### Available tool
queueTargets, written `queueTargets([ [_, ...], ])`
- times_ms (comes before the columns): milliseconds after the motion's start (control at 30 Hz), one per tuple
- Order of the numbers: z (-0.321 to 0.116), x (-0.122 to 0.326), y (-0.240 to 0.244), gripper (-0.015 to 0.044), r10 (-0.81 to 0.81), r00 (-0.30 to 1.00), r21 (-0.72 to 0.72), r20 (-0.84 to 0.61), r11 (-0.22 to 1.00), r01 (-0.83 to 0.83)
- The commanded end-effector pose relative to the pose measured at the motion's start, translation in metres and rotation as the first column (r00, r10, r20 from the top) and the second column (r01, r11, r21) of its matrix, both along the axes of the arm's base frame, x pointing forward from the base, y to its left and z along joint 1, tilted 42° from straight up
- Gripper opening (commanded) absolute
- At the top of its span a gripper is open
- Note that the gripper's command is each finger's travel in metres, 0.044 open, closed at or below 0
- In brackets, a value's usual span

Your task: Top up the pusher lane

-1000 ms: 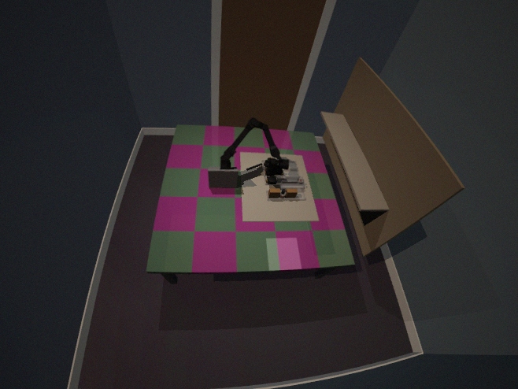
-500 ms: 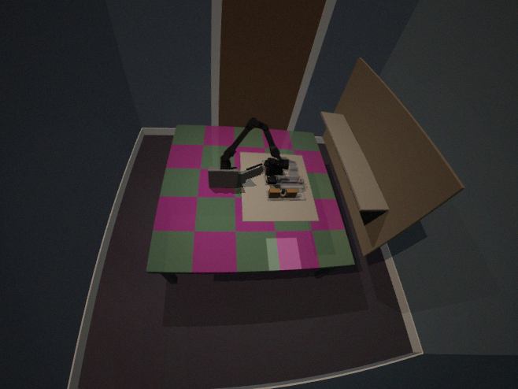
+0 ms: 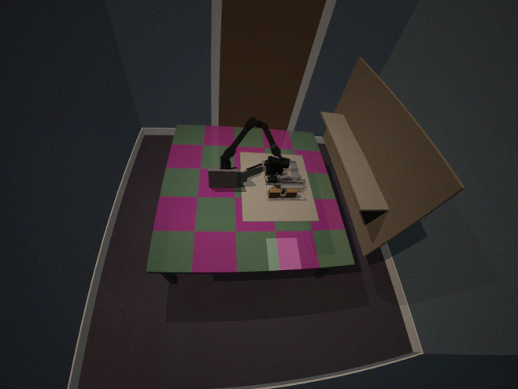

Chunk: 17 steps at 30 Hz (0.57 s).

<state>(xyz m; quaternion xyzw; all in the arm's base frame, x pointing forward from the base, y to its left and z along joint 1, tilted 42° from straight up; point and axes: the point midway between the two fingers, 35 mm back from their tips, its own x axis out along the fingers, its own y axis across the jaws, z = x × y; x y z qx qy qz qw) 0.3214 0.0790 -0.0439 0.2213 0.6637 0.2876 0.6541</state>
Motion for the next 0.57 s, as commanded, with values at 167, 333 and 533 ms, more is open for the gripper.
queueTargets([
  [167, 0.003, -0.011, -0.004, 0.0298, 0.005, 1.0, -0.003, 0.002, 1.0, -0.005],
  [333, 0.002, -0.027, -0.006, 0.0298, 0.005, 1.0, -0.003, 0.001, 1.0, -0.005],
  [533, 0.001, -0.048, -0.008, 0.0298, 0.005, 1.0, -0.004, 0.0, 1.0, -0.005],
])
